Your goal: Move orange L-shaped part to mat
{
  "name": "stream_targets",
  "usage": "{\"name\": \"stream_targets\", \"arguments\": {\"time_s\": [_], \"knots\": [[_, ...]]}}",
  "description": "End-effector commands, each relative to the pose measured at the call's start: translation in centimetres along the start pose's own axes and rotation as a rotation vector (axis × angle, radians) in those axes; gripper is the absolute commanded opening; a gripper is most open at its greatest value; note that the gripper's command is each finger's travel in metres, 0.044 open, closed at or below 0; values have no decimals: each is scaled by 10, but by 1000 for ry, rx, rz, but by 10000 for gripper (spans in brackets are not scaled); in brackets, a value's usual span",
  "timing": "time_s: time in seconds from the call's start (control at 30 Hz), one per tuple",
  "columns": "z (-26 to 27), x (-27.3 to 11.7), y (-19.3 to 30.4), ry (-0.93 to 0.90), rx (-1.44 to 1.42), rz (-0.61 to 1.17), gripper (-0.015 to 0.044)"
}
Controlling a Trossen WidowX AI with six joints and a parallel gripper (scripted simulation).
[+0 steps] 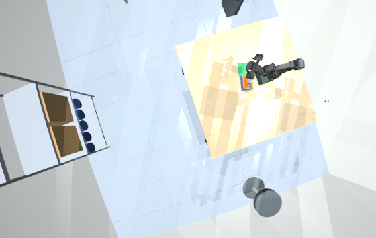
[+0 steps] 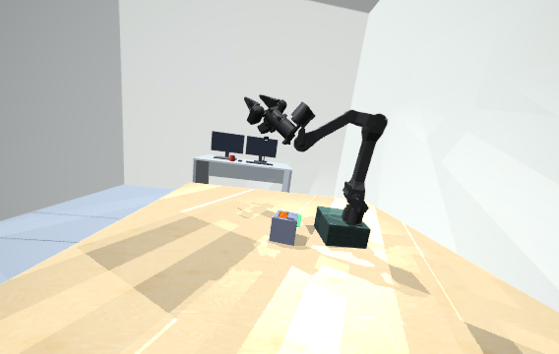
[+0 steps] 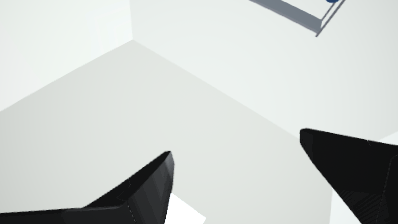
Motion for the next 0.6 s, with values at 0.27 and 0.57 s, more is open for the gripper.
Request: {"name": "stream_targets", "arguments": {"time_s": [0.27, 0.57], "knots": [[-69, -21, -73, 469, -657, -347, 180], [-112, -92, -124, 1160, -1199, -415, 180]]}}
Point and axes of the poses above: the point midway between the two fingers, 35 mm back from their tips, its own x axis out along the fingers, its own z axis across the jaws, y = z × x, the point moved 3 cm from there along -x, back along the fingers, and after that the axes turned 8 degrees about x, right-handed, at the moved point
